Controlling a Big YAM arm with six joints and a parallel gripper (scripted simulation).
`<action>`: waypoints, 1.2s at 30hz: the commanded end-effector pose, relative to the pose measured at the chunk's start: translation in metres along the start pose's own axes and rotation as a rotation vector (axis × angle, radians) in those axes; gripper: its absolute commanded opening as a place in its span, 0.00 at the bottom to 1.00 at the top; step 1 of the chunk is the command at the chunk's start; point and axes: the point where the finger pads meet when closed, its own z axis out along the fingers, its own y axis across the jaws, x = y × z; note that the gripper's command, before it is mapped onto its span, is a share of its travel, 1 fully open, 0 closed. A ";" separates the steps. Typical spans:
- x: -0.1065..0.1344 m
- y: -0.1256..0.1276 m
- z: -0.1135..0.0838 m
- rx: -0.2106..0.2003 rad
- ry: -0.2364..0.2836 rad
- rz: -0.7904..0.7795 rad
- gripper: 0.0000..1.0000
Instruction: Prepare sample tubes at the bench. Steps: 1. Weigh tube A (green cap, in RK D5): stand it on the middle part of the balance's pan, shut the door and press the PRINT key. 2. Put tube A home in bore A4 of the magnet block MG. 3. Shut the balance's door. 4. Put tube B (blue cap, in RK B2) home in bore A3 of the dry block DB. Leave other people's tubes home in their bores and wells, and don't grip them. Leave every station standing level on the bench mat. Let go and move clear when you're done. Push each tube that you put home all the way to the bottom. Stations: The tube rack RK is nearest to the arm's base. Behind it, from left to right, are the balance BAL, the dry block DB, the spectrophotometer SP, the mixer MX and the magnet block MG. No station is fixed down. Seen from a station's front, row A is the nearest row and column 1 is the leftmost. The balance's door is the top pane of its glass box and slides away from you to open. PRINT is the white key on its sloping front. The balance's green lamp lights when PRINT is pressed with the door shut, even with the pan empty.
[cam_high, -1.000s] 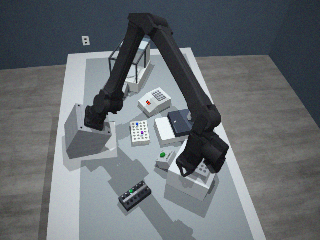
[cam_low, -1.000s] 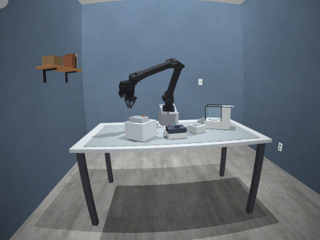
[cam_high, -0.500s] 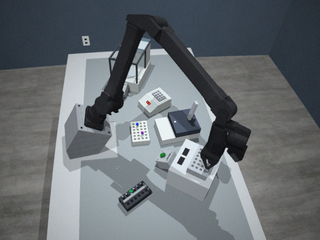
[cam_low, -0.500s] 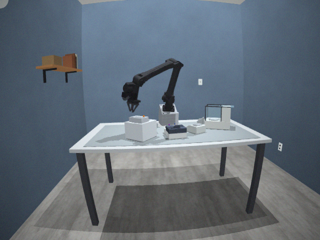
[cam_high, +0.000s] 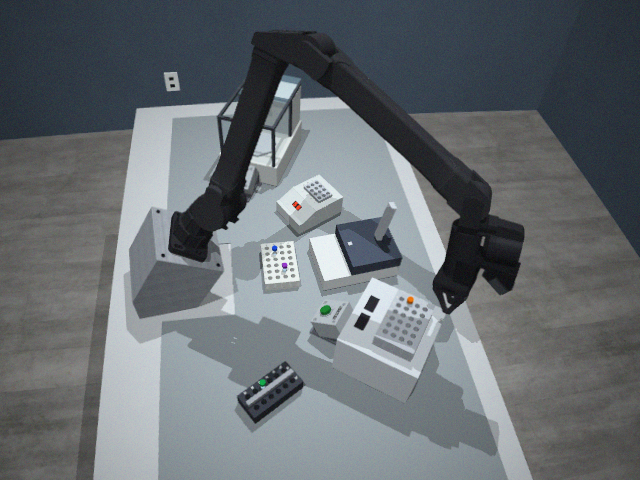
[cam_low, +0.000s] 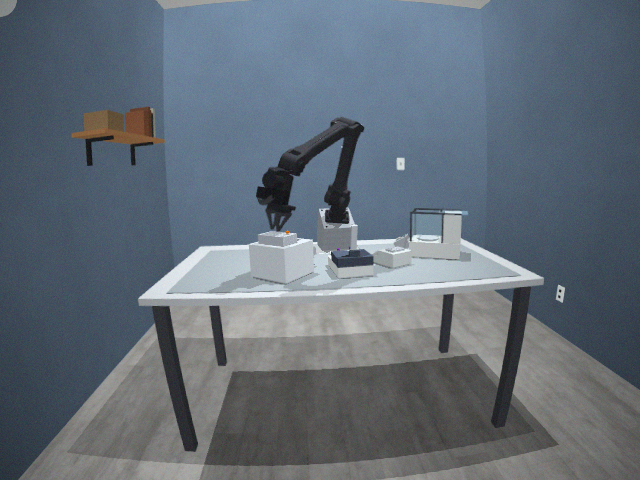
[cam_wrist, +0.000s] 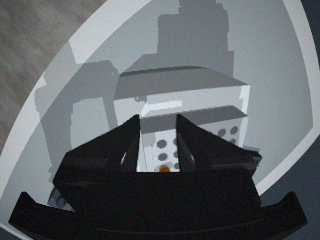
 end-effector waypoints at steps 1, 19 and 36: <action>-0.013 0.026 -0.005 -0.011 -0.013 0.034 0.30; 0.031 0.125 0.009 -0.027 0.083 0.031 0.30; 0.100 0.225 0.009 -0.023 0.144 0.018 0.30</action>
